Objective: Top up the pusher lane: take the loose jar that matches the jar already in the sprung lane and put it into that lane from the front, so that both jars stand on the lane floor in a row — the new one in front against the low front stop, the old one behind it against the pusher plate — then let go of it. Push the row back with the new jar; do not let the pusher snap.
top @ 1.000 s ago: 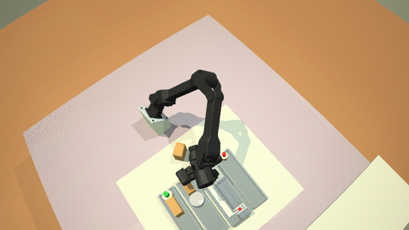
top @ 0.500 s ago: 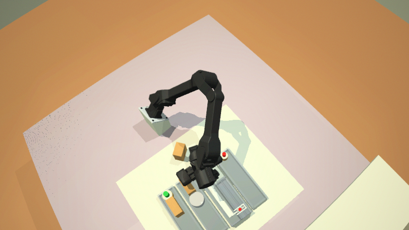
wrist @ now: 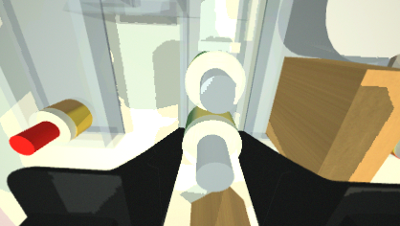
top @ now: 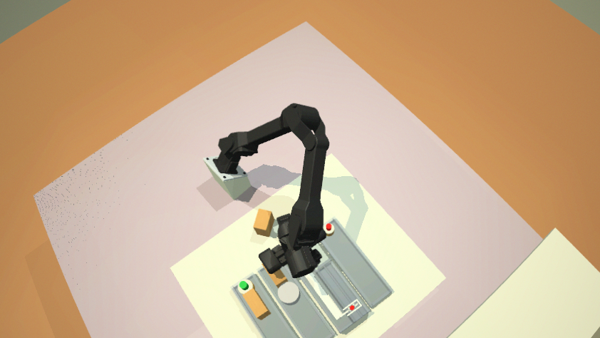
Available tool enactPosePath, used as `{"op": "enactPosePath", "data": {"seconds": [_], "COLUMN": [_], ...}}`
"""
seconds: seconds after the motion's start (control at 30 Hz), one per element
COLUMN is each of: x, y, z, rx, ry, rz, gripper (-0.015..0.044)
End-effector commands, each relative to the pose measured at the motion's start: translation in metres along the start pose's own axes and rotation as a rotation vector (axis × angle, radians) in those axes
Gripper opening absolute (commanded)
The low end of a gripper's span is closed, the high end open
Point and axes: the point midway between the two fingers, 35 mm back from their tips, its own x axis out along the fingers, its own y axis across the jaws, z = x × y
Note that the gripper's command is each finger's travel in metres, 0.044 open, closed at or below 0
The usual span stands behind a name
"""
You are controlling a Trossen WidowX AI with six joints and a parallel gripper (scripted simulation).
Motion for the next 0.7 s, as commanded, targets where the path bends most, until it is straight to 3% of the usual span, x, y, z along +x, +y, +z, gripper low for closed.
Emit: {"op": "enactPosePath", "data": {"seconds": [0.0, 0.67], "x": [0.0, 0.0054], "y": [0.0014, 0.0009], "z": [0.005, 0.0042], "rx": [-0.011, -0.011], "ry": [-0.019, -0.019], "rz": [0.008, 0.008], "gripper": [0.0, 0.0]}}
